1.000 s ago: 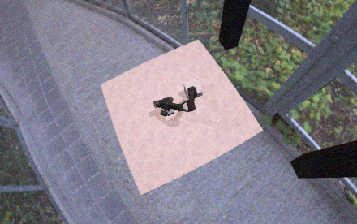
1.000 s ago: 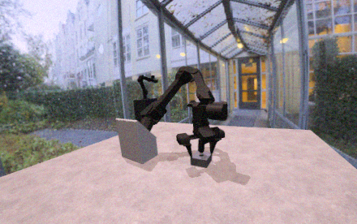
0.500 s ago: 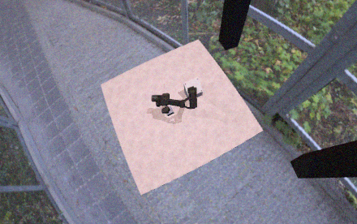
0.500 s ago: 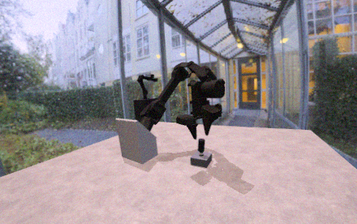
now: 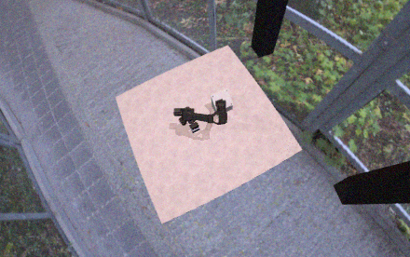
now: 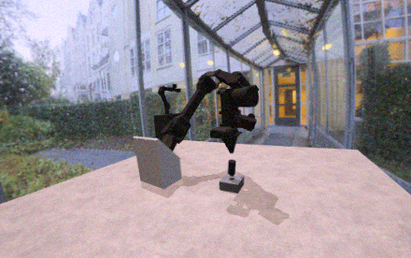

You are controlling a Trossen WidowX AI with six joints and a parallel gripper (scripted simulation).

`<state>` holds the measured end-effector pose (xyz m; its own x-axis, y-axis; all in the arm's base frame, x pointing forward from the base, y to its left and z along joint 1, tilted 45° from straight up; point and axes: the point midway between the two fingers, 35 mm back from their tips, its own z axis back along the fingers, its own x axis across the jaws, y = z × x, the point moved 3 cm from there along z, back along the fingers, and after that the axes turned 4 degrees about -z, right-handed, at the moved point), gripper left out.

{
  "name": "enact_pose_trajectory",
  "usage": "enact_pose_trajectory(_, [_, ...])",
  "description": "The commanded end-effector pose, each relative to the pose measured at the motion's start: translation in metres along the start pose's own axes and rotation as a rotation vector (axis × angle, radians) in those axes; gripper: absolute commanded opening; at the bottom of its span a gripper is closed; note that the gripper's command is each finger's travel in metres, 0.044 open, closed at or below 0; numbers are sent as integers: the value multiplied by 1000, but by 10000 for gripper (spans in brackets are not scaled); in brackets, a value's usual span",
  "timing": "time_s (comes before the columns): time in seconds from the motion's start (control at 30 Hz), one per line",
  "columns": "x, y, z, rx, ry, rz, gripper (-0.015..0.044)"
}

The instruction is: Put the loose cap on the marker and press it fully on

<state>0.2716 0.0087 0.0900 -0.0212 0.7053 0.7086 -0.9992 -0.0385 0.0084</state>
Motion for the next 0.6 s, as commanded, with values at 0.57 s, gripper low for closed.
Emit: enact_pose_trajectory(0.57, [0, -1, -20, -2, 5, 12, 0])
